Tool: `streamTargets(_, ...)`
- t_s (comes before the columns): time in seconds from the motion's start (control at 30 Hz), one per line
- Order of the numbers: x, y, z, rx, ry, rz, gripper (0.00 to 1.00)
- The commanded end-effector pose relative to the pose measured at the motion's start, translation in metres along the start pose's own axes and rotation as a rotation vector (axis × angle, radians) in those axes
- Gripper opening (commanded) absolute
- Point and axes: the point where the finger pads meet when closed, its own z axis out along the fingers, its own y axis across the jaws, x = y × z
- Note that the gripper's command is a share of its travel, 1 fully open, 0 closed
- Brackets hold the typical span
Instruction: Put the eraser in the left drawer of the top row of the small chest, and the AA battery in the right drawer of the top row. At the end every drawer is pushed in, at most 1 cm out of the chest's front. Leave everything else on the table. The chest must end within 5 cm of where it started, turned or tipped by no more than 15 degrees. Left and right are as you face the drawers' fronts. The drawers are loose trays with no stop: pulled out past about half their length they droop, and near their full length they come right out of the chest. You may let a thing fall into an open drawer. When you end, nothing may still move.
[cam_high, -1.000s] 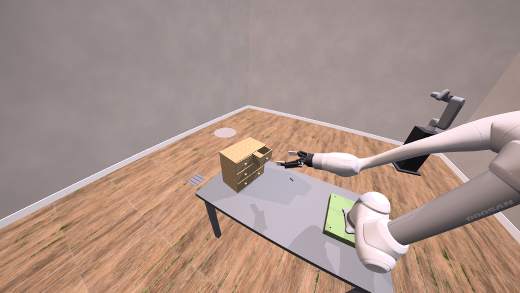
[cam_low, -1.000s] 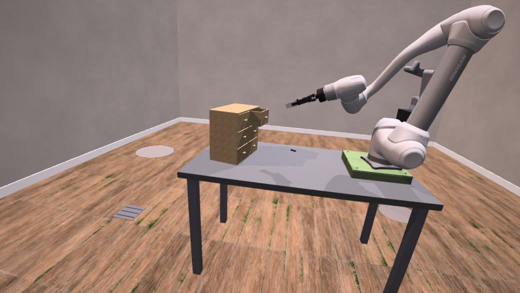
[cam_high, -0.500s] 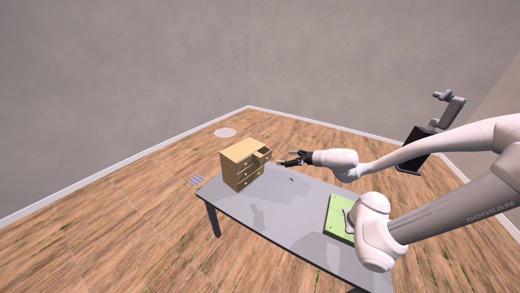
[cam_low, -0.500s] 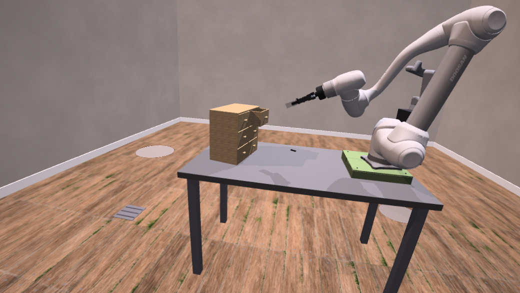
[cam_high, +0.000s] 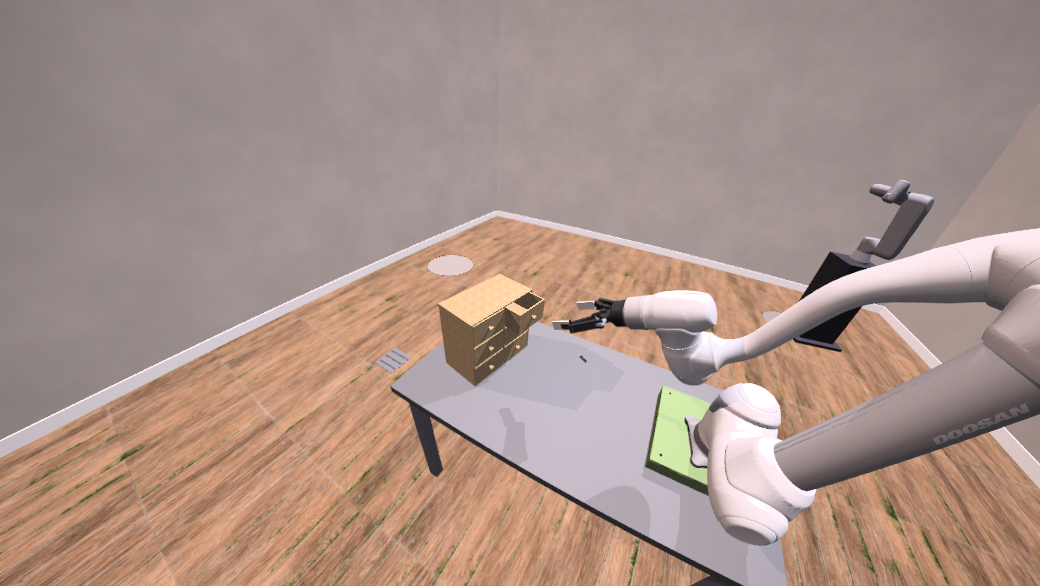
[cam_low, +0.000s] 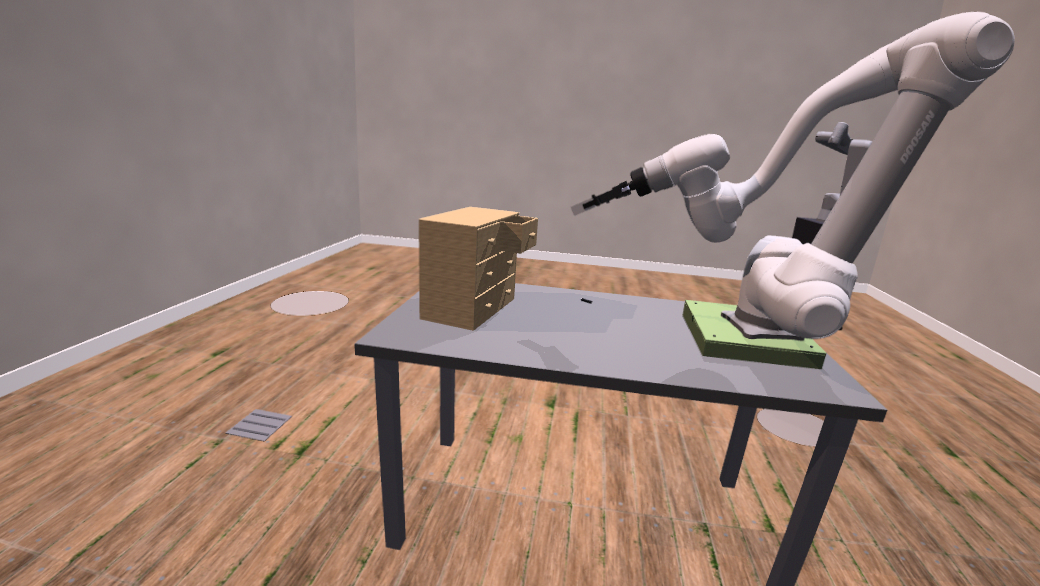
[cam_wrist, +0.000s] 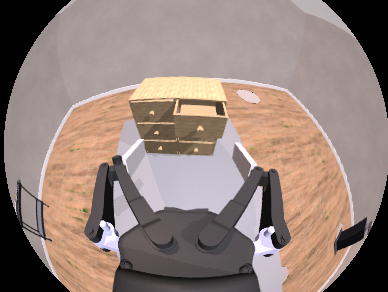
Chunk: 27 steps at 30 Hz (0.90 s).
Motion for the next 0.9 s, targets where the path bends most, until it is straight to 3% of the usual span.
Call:
streamTargets(0.0, 0.001, 0.0, -0.001, -0.014, -0.051, -0.002, 1.0)
streamTargets(0.6, 0.005, 0.0, -0.003, -0.013, -0.201, -0.001, 1.0)
streamTargets(0.87, 0.012, 0.0, -0.007, -0.015, -0.44, 0.0, 1.0)
